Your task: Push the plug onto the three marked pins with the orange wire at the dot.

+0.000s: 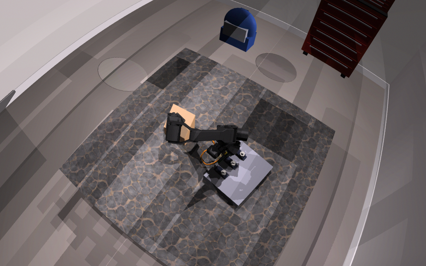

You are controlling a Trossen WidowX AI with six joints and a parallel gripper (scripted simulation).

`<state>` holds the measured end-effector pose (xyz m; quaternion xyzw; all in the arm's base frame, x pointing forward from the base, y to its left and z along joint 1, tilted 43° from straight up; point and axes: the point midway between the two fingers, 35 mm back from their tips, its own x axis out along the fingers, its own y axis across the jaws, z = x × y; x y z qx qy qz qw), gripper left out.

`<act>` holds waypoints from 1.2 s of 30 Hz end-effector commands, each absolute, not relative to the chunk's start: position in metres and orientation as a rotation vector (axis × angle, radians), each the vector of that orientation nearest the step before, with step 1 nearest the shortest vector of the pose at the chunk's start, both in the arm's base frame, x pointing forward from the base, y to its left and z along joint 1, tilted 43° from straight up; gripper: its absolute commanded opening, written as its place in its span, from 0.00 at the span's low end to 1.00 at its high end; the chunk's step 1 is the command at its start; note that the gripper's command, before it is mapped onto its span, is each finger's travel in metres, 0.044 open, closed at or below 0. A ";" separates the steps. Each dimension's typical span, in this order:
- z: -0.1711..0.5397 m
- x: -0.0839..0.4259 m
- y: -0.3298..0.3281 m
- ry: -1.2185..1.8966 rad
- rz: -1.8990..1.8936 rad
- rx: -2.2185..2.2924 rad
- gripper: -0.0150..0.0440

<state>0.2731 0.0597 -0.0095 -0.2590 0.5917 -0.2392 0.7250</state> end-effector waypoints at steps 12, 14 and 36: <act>0.031 0.264 0.098 1.296 -0.527 -0.570 0.97; 0.032 0.263 0.099 1.296 -0.527 -0.570 1.00; 0.032 0.263 0.099 1.296 -0.527 -0.570 1.00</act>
